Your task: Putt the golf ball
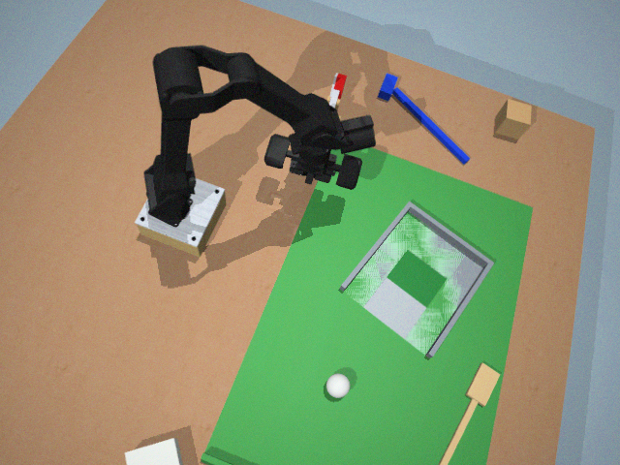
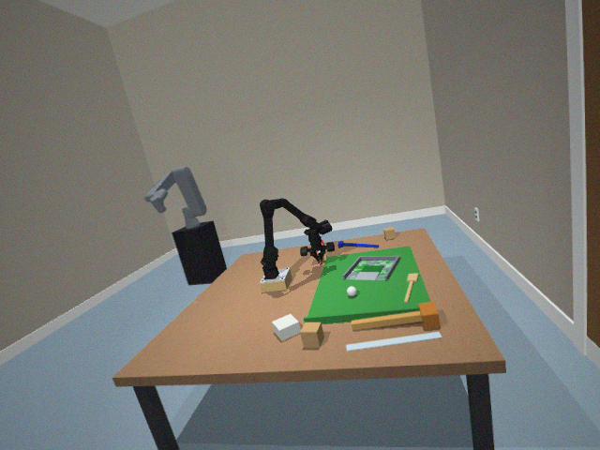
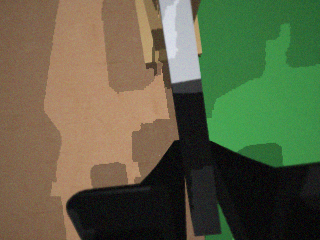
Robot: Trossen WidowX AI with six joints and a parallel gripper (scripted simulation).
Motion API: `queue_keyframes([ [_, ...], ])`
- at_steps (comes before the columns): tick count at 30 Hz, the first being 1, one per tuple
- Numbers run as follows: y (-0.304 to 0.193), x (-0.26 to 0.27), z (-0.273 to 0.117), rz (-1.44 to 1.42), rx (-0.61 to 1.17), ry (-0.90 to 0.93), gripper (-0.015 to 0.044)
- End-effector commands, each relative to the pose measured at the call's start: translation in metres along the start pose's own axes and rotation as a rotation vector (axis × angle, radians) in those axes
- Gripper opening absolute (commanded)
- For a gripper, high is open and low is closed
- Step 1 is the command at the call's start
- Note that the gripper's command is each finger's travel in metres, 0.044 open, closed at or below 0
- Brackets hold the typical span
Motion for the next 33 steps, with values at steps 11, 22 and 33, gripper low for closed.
queue_keyframes([
  [11,0.020,0.000,-0.062,0.000,-0.001,-0.001,0.0000],
  [22,0.023,0.004,-0.088,0.001,0.010,-0.001,0.0000],
  [33,-0.018,-0.026,-0.104,0.271,0.028,-0.052,0.0000],
])
Point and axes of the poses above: the point midway between the two fingers, 35 mm back from their tips, its own z axis out along the fingers, its own x axis across the jaws, y = z × x, the point moved 9 cm from there along -z, back along the fingers, and after that the axes turned 12 degrees about z, right-handed, at the moved point
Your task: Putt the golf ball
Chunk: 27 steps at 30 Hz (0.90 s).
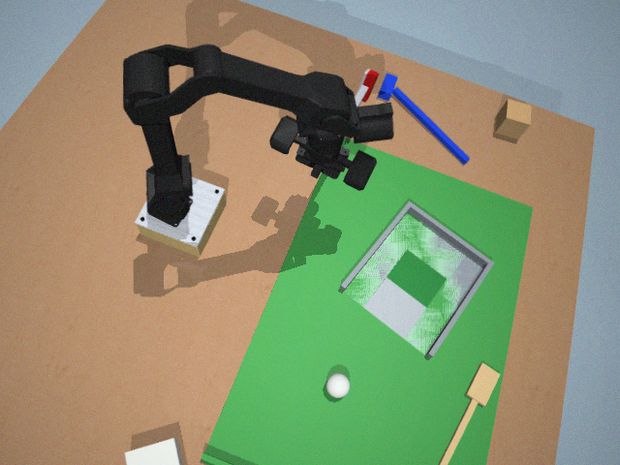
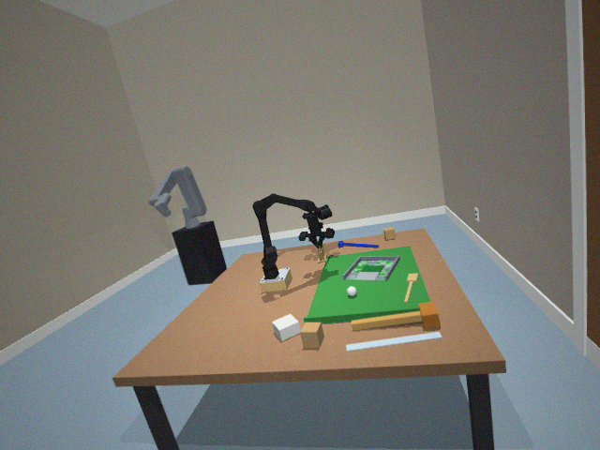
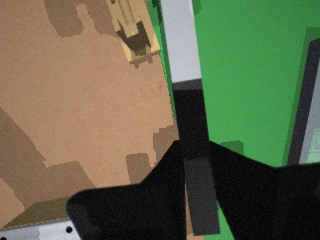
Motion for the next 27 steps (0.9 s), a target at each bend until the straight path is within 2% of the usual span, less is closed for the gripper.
queue_keyframes([
  [1,-0.015,-0.014,-0.008,0.116,-0.002,-0.023,0.0000],
  [27,-0.127,-0.069,-0.047,0.800,0.039,-0.134,0.0000],
])
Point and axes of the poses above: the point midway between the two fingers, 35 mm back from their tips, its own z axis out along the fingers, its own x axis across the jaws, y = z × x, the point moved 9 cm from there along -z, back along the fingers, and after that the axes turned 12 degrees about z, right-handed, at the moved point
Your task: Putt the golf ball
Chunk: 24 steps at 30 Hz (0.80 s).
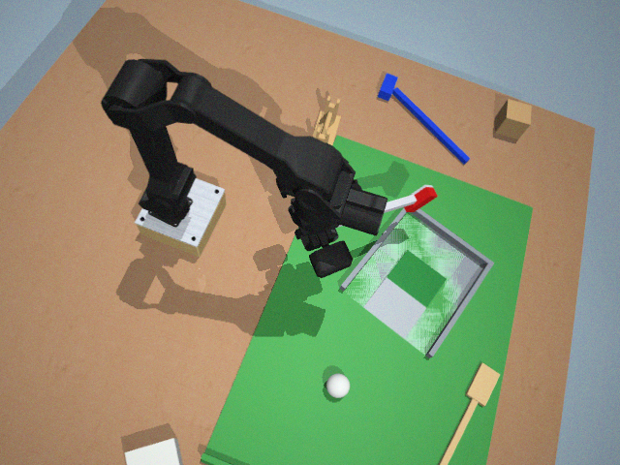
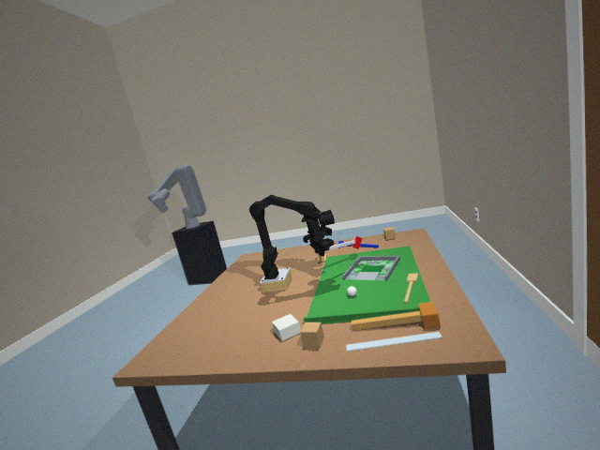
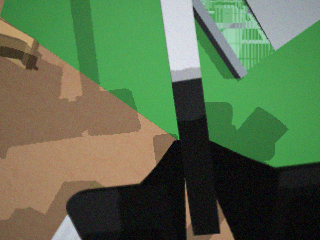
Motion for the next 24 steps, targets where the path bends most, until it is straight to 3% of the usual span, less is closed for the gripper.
queue_keyframes([
  [1,-0.011,-0.018,-0.009,0.120,-0.008,-0.026,0.0000],
  [24,-0.093,-0.089,-0.034,0.721,0.031,-0.115,0.0000],
])
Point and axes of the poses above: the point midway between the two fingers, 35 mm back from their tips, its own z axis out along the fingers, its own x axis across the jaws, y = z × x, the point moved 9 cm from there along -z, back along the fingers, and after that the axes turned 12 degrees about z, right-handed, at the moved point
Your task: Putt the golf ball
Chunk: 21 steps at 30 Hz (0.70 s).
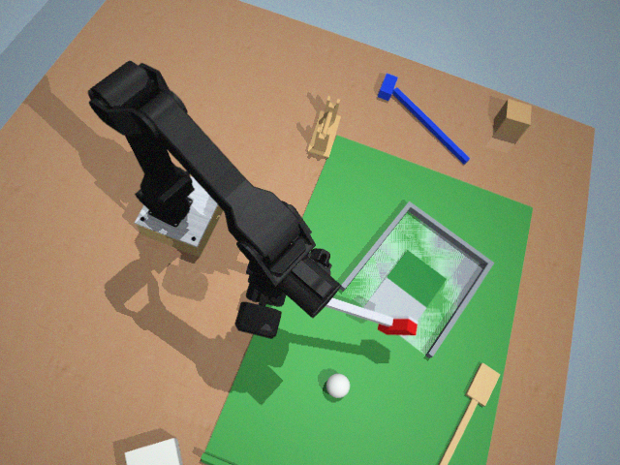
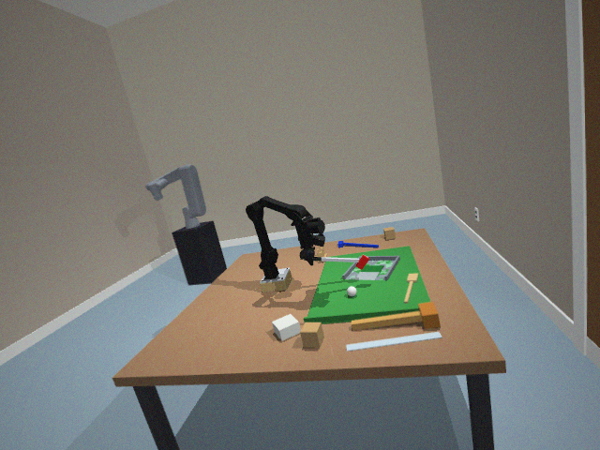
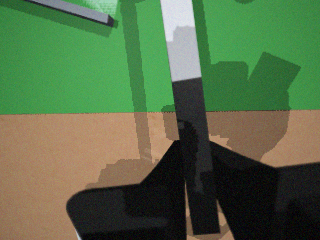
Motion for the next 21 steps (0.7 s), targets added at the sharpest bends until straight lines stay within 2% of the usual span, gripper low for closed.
queue_keyframes([
  [1,-0.007,-0.019,-0.007,0.118,-0.009,-0.021,0.0000],
  [14,-0.038,-0.067,-0.016,0.435,0.016,-0.067,0.0000],
  [21,-0.040,-0.070,-0.016,0.450,0.017,-0.069,0.0000],
])
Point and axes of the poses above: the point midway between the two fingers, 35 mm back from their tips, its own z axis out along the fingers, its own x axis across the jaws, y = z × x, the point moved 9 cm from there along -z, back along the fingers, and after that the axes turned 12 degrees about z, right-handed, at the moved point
